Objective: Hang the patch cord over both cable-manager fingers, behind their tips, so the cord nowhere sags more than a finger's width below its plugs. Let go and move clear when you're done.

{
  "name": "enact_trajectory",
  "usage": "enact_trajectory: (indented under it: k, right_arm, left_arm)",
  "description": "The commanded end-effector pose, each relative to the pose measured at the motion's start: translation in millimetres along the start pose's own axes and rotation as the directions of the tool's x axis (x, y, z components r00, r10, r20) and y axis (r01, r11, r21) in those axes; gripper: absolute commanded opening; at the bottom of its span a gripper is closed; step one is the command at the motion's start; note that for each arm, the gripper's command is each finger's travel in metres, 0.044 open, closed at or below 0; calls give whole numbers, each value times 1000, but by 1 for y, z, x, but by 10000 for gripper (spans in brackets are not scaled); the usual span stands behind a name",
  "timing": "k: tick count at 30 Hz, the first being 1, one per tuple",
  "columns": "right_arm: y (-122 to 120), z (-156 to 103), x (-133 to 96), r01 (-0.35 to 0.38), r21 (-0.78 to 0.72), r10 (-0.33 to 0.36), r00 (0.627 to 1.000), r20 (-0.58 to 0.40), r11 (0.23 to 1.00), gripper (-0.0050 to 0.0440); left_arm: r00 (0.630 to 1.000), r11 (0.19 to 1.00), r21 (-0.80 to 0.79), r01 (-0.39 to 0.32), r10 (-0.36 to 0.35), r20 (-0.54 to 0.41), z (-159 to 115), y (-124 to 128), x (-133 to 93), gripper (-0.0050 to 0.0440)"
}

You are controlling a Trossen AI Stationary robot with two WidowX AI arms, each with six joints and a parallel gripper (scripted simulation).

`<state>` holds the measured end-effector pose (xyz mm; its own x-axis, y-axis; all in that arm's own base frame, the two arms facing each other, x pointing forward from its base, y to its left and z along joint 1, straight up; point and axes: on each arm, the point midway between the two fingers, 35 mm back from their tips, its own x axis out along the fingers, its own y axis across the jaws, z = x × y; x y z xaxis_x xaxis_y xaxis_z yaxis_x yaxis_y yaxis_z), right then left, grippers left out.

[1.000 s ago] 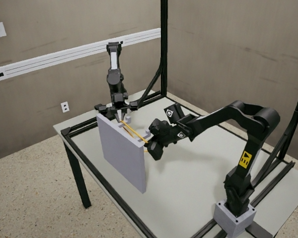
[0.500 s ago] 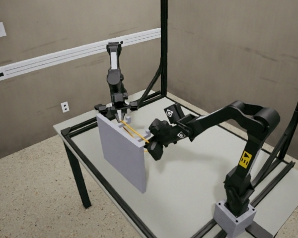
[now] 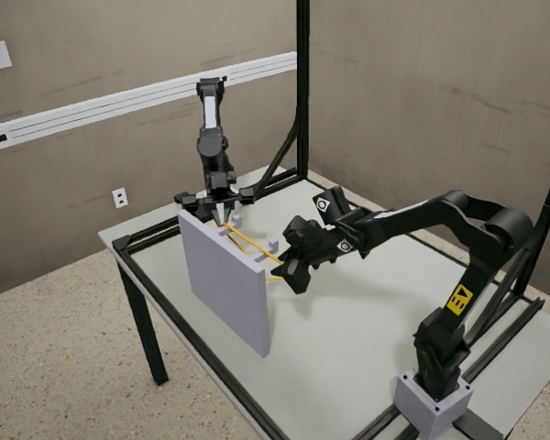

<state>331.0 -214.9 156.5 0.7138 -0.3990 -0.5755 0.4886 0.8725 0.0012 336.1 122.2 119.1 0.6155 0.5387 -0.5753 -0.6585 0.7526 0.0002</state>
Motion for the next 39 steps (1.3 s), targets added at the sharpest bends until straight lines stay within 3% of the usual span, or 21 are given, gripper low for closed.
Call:
enact_trajectory:
  k: [1,13,22,31,39]
  right_arm:
    - [-1,10,-5,2,-3,-2,1000,28,1000,25]
    - [-1,10,-5,2,-3,-2,1000,28,1000,25]
    - [-1,10,-5,2,-3,-2,1000,28,1000,25]
    - [-1,10,-5,2,-3,-2,1000,28,1000,25]
    - [-1,10,-5,2,-3,-2,1000,28,1000,25]
  left_arm:
    - [1000,1000,-11,5,-5,19,5,0,-21,220]
    - [999,1000,-23,14,-13,35,18,-8,-32,220]
    - [1000,1000,-27,15,-14,27,27,-22,-63,220]
    - [999,999,-28,17,-17,28,38,-33,-109,220]
    - [999,999,-28,18,-17,31,40,-33,-119,220]
